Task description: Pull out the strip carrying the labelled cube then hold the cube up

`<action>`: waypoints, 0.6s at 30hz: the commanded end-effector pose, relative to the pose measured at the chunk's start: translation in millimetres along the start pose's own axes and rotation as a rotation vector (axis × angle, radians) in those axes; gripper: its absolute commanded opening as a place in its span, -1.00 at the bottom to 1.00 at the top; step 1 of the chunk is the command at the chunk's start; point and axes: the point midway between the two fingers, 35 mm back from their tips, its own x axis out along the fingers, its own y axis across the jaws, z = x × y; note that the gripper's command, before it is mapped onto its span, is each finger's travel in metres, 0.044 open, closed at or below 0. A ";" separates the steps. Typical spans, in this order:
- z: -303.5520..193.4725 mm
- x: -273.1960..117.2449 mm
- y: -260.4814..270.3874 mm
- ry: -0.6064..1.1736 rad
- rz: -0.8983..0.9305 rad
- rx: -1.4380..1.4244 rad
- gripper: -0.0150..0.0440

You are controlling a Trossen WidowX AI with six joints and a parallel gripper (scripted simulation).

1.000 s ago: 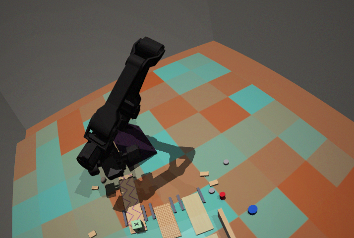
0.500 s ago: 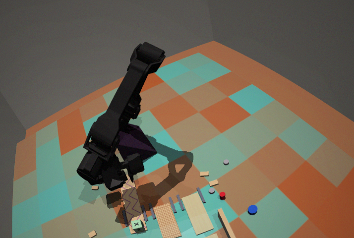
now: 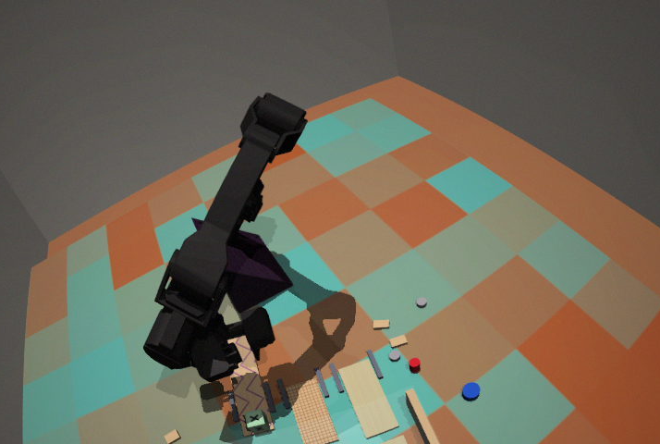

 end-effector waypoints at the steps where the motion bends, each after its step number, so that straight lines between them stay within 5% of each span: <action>1: 15.4 -1.6 1.3 -0.001 0.004 0.001 1.00; 18: 77.1 -9.6 6.1 -0.004 0.004 -0.002 1.00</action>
